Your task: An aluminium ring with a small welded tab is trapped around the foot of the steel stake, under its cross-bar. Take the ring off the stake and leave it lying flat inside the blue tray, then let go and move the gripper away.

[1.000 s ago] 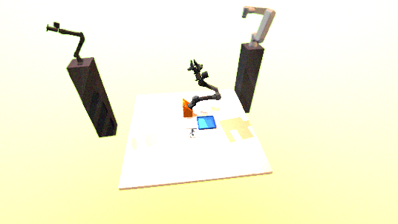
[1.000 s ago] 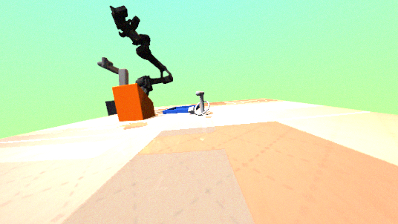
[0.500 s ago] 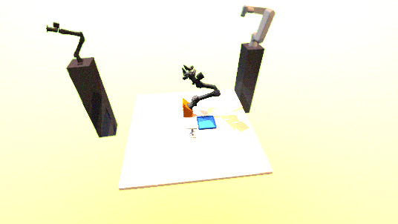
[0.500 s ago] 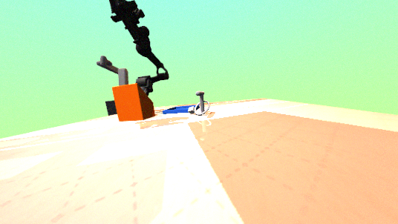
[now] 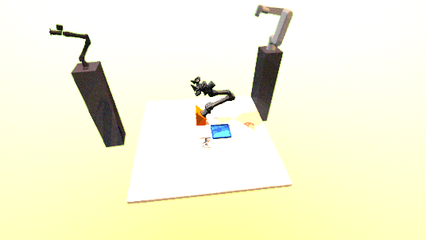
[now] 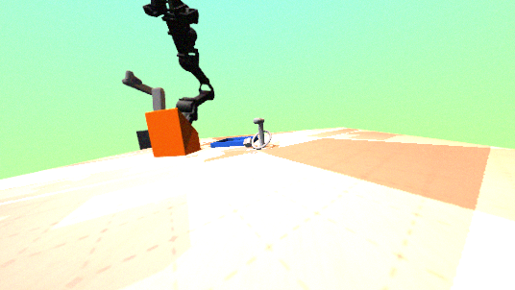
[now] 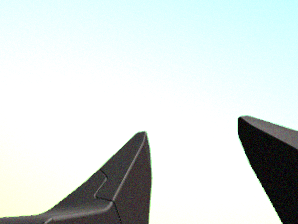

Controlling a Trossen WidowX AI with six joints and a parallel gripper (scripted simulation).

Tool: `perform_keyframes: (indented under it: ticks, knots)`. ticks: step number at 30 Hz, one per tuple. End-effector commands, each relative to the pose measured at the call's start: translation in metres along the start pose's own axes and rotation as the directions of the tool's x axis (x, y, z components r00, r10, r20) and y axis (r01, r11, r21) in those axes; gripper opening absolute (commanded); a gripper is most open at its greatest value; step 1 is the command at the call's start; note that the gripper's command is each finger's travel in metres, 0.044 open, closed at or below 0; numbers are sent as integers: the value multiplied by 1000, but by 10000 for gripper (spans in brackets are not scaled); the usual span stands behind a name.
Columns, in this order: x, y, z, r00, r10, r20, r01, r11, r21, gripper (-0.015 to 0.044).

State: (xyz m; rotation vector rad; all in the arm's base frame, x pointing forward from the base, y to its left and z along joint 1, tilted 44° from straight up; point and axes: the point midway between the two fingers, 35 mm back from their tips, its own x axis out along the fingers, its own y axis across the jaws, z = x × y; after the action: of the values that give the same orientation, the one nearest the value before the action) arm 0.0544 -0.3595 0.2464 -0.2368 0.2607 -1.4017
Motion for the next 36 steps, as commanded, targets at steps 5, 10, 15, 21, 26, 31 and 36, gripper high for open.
perform_keyframes:
  ticks: [5, 10, 15, 21, 26, 31, 36]
  knots:
    - [-1, 67, -28, 970, 231, -81, -225, 971, 77, 200]
    - [-10, 110, -43, 916, 380, -127, -365, 922, 128, 200]
    - [-25, 153, -57, 835, 524, -167, -498, 850, 175, 200]
    - [-50, 200, -74, 706, 674, -215, -632, 738, 237, 200]
    - [-78, 235, -89, 576, 777, -255, -719, 629, 295, 200]
    - [-110, 265, -104, 430, 854, -293, -780, 514, 357, 200]
    - [-145, 290, -119, 273, 904, -329, -813, 400, 423, 200]
